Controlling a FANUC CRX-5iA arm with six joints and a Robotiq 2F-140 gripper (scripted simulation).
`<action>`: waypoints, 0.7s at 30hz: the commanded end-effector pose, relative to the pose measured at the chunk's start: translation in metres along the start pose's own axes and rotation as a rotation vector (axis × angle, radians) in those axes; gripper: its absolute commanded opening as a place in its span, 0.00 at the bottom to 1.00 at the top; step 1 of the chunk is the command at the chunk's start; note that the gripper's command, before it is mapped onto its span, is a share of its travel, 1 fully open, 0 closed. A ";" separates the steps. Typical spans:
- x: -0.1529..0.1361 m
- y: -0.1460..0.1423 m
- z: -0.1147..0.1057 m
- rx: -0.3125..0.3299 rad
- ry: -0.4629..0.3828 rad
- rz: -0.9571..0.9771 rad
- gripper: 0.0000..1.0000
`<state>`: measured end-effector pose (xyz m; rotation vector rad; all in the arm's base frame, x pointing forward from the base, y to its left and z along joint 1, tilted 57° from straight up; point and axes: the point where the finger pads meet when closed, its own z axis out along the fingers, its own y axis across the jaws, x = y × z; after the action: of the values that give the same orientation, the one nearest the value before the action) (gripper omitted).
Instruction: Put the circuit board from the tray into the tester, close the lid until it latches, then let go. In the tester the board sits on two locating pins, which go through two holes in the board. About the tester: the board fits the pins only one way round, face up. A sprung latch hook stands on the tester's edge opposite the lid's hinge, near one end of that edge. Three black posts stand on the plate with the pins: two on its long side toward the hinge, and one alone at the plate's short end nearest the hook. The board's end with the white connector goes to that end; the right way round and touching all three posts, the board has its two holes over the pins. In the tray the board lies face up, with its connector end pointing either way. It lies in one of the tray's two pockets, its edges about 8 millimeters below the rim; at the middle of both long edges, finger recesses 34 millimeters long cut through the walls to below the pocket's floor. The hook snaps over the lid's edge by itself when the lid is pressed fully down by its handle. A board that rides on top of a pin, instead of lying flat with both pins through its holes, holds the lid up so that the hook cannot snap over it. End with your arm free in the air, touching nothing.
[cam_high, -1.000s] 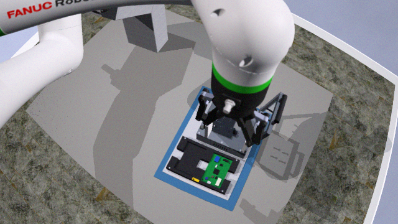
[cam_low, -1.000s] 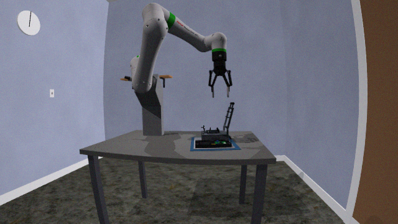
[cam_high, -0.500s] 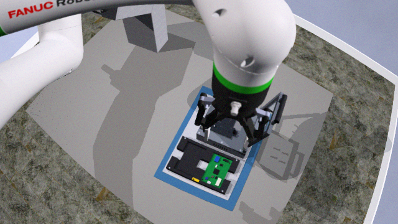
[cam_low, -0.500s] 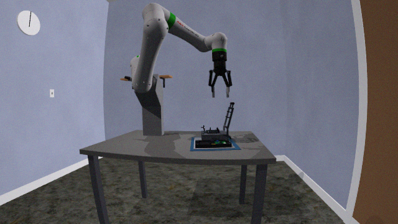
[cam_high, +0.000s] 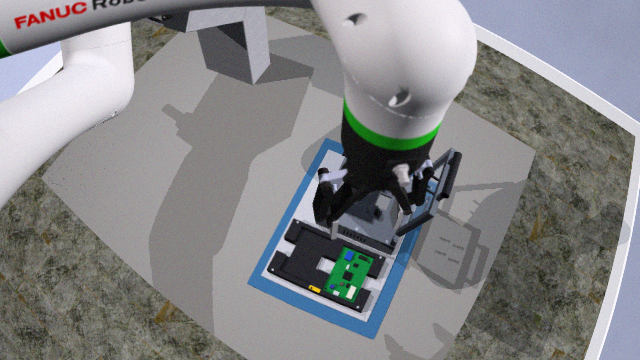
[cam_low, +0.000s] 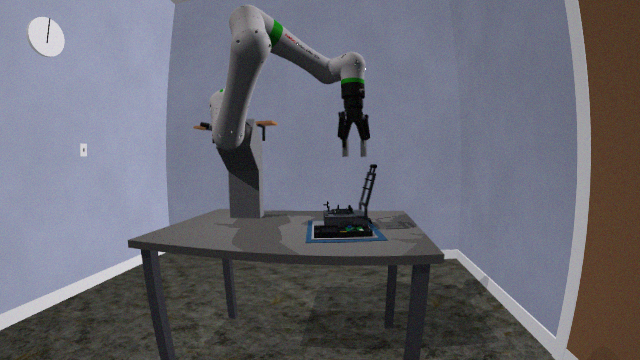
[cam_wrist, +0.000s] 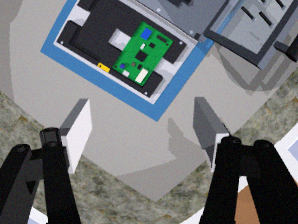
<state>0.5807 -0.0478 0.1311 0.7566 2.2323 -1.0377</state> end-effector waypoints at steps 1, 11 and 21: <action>0.000 0.000 0.000 -0.001 0.009 -0.162 0.58; 0.000 0.000 0.000 -0.002 0.009 -0.450 0.58; 0.000 0.000 0.000 -0.003 0.009 -0.721 0.58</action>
<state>0.5807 -0.0477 0.1311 0.0913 2.5149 -1.2893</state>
